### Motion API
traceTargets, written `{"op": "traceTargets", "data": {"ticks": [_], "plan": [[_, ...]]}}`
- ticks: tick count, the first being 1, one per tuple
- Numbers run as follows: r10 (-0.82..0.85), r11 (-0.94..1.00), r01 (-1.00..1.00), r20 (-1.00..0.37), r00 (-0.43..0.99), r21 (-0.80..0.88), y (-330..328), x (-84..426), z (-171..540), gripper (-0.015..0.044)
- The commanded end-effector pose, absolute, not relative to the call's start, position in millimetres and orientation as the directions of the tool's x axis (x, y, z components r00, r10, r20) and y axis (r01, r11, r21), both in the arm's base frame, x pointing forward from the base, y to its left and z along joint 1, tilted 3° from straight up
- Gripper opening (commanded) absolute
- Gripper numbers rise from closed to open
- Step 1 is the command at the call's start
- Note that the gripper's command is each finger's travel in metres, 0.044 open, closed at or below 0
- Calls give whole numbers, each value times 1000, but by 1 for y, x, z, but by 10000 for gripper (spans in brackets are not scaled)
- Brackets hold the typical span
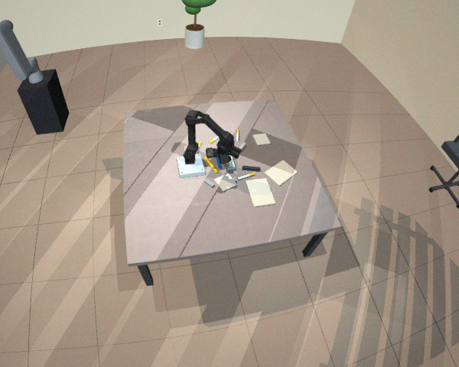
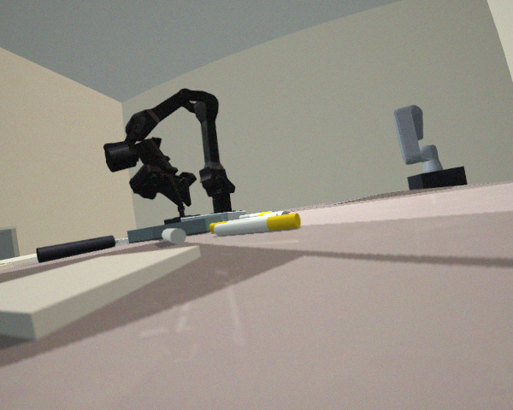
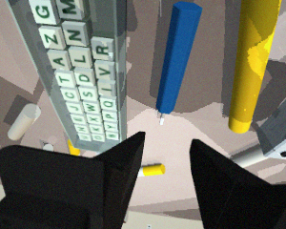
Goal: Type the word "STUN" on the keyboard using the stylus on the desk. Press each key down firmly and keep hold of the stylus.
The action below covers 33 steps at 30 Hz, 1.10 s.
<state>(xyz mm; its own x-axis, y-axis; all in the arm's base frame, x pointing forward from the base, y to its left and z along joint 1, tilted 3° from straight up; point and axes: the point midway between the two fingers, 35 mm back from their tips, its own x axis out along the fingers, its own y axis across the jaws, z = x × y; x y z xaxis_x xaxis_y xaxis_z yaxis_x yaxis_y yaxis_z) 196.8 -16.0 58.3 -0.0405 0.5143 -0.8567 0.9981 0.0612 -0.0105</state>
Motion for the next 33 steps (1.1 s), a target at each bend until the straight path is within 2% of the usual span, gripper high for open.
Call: {"op": "traceTargets", "data": {"ticks": [1, 33], "plan": [[518, 55, 998, -854, -38, -11, -15, 197, 55, 150], [518, 55, 998, -854, -38, -11, -17, 197, 25, 150]]}}
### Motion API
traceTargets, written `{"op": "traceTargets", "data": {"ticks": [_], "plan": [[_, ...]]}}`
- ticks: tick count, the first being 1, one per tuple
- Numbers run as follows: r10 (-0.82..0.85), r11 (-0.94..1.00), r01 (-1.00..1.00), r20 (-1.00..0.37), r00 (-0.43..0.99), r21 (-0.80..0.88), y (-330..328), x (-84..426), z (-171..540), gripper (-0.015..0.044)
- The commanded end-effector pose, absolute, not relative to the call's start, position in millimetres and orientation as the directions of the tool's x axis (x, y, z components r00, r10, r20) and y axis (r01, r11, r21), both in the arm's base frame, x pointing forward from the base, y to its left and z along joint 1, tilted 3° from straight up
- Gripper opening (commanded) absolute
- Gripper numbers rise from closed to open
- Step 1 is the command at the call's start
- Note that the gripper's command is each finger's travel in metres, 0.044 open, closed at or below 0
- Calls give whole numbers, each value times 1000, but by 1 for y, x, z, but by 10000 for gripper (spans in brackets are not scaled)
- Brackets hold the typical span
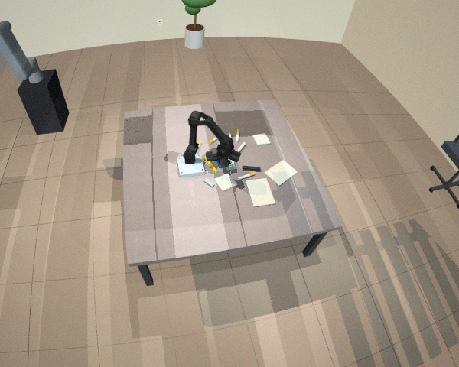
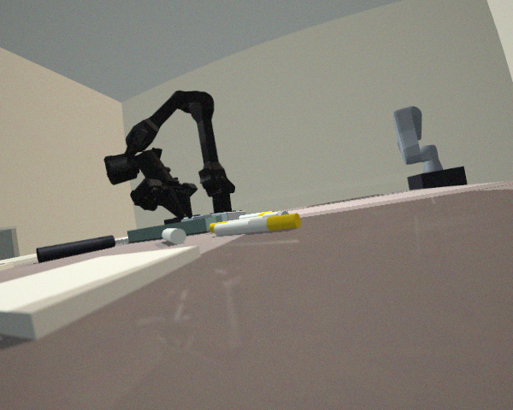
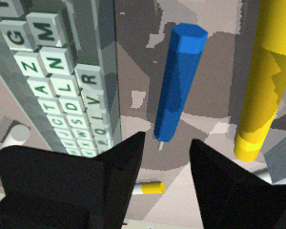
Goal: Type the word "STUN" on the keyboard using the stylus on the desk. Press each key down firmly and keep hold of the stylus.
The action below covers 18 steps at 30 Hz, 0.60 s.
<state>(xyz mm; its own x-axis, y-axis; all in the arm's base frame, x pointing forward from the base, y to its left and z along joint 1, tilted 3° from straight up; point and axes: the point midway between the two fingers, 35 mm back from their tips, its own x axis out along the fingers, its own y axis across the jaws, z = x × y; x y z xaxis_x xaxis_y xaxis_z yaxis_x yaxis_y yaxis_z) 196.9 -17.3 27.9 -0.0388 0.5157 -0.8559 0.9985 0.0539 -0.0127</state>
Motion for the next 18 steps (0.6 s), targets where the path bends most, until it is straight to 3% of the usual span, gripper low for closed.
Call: {"op": "traceTargets", "data": {"ticks": [1, 18], "plan": [[518, 55, 998, -854, -38, -11, -16, 197, 24, 150], [518, 55, 998, -854, -38, -12, -16, 196, 7, 150]]}}
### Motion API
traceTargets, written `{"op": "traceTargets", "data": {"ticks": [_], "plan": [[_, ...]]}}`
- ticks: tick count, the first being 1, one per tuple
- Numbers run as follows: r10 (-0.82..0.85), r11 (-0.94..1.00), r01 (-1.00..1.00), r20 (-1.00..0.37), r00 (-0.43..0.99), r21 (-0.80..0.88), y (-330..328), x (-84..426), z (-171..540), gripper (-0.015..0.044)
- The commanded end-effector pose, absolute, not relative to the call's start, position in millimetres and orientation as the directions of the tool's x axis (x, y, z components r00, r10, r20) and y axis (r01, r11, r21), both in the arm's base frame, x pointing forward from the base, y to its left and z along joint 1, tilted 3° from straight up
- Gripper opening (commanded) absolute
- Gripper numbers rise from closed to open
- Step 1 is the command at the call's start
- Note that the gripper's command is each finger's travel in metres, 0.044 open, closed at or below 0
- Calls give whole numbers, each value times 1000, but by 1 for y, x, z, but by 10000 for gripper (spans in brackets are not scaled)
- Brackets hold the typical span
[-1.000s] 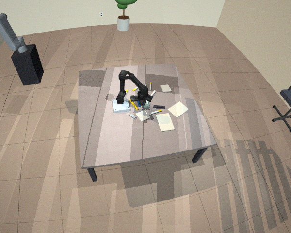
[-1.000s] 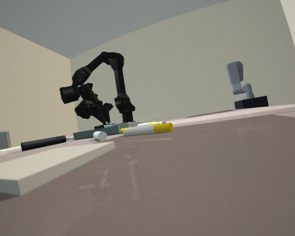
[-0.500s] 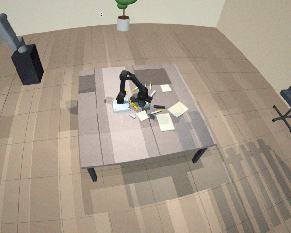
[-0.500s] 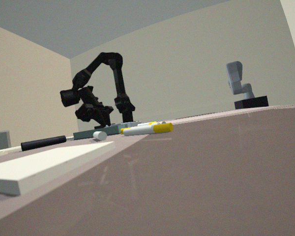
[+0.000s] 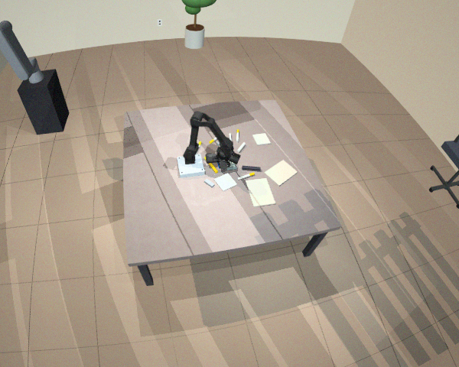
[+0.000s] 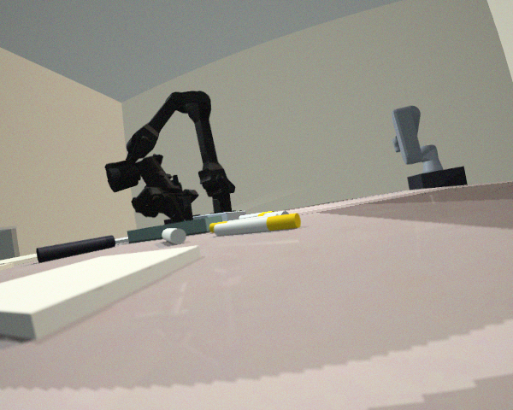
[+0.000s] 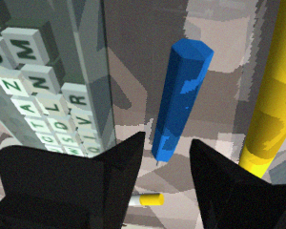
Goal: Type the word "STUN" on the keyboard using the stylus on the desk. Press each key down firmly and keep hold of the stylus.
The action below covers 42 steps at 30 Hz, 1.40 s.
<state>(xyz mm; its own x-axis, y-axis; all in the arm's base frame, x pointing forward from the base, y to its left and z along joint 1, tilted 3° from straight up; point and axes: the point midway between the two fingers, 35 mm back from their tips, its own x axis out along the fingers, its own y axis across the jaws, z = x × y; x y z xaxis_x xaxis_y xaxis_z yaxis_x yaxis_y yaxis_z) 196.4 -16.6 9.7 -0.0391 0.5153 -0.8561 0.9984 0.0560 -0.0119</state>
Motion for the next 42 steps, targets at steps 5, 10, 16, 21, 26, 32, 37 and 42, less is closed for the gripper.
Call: {"op": "traceTargets", "data": {"ticks": [5, 10, 16, 21, 26, 32, 37, 42], "plan": [[518, 55, 998, -854, -38, -12, -16, 196, 2, 150], [516, 56, 998, -856, -40, -13, -16, 196, 1, 124], [516, 56, 998, -856, -40, -13, -16, 196, 1, 5], [516, 56, 998, -856, -40, -13, -16, 196, 1, 0], [516, 56, 998, -856, -40, -13, -17, 197, 7, 0], [516, 56, 998, -856, -40, -13, -18, 197, 41, 0], [516, 56, 998, -855, -40, -13, -17, 197, 52, 0], [494, 92, 995, -869, -26, 23, -17, 197, 48, 0]]}}
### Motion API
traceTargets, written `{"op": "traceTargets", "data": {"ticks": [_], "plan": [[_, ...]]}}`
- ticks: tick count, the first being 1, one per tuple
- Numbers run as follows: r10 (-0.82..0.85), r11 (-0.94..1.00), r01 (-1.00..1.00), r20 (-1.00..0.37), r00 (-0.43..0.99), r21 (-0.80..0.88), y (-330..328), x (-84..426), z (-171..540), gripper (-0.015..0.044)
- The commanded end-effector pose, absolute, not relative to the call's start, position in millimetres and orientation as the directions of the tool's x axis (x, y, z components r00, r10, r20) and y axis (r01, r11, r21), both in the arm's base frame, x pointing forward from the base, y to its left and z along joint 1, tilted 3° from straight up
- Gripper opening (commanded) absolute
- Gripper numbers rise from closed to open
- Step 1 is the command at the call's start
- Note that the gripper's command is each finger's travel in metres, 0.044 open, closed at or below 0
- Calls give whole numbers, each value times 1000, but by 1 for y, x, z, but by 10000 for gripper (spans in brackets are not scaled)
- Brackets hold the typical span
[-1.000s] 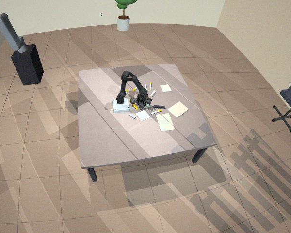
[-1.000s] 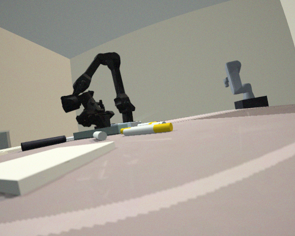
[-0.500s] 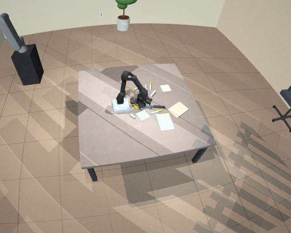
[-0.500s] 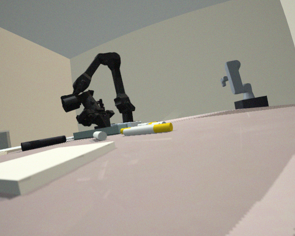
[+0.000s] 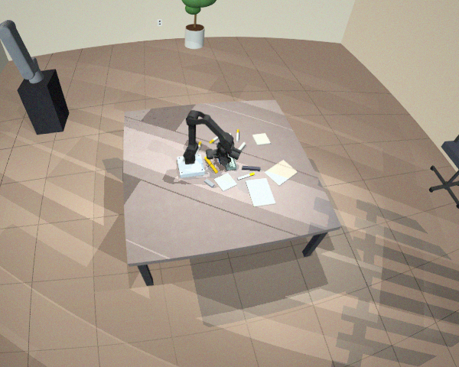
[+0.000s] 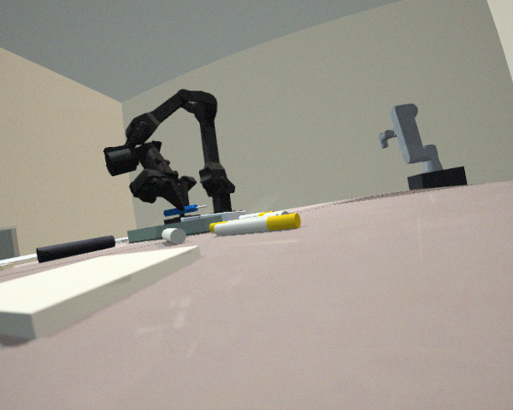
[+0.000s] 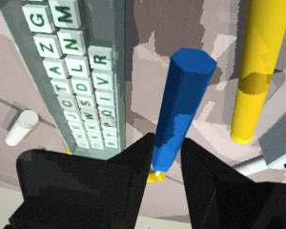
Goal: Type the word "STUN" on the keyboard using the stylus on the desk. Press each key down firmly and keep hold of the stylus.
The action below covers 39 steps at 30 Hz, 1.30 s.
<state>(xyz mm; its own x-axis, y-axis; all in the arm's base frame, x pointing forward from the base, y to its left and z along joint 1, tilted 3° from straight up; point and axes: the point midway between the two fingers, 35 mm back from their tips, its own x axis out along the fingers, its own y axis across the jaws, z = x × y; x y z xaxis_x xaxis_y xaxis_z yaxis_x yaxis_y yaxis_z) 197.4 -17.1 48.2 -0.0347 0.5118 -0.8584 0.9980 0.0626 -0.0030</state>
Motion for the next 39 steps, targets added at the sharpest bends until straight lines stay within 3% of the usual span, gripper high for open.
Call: {"op": "traceTargets", "data": {"ticks": [1, 20, 39], "plan": [[479, 119, 992, -878, -16, 47, -16, 198, 47, 0], [221, 612, 716, -942, 253, 336, -8, 212, 51, 0], [76, 926, 252, -793, 604, 281, 5, 231, 74, 0]]}}
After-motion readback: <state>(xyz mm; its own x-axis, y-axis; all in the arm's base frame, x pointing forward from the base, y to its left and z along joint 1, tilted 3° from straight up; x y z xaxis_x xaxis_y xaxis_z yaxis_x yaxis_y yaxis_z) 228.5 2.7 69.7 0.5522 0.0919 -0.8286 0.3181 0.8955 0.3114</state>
